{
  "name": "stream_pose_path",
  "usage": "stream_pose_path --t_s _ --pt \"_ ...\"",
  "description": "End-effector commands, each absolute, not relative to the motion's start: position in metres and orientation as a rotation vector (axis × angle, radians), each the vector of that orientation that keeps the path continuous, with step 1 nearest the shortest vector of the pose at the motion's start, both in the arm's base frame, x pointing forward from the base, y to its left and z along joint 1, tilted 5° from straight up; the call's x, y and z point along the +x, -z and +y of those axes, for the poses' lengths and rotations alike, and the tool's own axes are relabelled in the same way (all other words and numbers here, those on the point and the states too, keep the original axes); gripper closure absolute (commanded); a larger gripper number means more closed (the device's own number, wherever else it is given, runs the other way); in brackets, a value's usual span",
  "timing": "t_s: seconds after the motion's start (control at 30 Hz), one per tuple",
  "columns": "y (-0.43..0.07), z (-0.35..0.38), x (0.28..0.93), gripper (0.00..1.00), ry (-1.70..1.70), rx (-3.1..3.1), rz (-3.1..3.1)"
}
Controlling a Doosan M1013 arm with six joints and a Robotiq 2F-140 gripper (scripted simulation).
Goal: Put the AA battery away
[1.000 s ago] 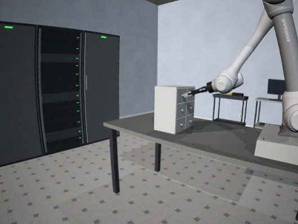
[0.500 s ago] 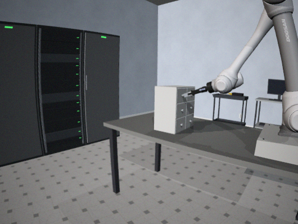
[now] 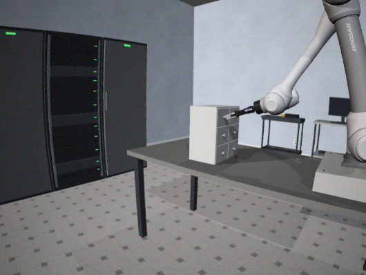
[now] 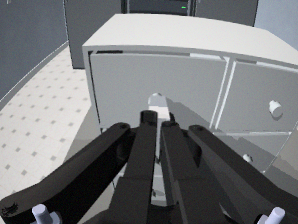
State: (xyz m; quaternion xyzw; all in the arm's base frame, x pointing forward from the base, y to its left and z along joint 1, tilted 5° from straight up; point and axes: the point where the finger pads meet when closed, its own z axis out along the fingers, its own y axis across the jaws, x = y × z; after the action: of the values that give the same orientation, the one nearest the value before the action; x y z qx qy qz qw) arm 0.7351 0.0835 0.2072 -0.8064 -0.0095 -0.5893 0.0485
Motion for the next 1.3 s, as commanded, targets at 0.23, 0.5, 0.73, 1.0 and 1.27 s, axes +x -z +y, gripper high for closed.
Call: stream_pose_path --t_s 0.23,0.5,0.73,1.0,1.27 --pt "-0.207 0.084 0.735 1.00 1.796 -2.458 -0.029" --pt "-0.207 0.082 0.720 1.00 1.796 -2.458 -0.029" --pt "-0.205 0.080 0.689 1.00 1.796 -2.458 -0.029" --pt "-0.206 0.080 0.683 1.00 1.796 -2.458 -0.029" --pt "-0.216 0.077 0.654 1.00 1.796 -2.458 -0.029"
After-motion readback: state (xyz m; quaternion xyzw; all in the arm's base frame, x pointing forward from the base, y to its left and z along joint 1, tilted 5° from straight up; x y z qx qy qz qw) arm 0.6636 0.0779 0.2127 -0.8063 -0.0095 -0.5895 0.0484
